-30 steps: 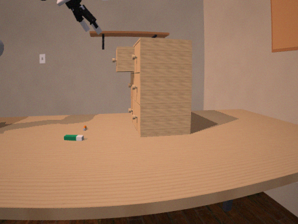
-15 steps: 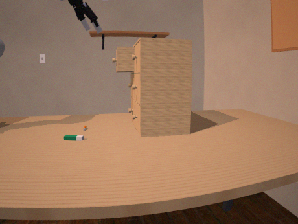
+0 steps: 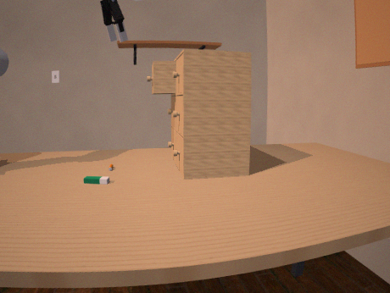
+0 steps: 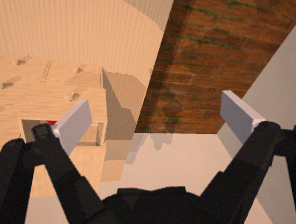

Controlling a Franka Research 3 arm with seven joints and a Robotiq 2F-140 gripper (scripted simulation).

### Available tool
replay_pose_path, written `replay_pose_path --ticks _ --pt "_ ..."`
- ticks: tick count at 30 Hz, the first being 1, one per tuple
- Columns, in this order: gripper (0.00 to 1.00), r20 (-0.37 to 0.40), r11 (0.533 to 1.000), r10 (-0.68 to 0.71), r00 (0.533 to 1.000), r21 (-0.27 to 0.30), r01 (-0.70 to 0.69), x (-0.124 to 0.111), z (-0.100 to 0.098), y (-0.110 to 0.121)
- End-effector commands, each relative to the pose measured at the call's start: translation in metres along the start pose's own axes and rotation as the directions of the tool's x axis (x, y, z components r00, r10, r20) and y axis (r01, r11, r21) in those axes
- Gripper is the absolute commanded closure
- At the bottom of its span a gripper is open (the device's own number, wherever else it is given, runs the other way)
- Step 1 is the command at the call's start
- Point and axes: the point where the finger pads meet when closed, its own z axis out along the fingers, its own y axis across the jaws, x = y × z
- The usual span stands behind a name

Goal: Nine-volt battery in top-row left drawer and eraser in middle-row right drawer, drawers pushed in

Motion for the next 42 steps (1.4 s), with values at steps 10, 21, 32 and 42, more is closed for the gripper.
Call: replay_pose_path --ticks 10,21,32,42 --pt "0.0 -0.185 0.972 0.204 0.961 0.152 -0.177 0.043 -0.014 -0.057" --pt "0.0 -0.251 0.916 0.341 0.906 0.306 -0.259 0.068 -0.038 -0.111" --pt "0.0 -0.251 0.916 0.341 0.906 0.306 -0.259 0.068 -0.038 -0.111" --pt "0.0 -0.251 0.916 0.341 0.906 0.306 -0.259 0.068 -0.038 -0.111"
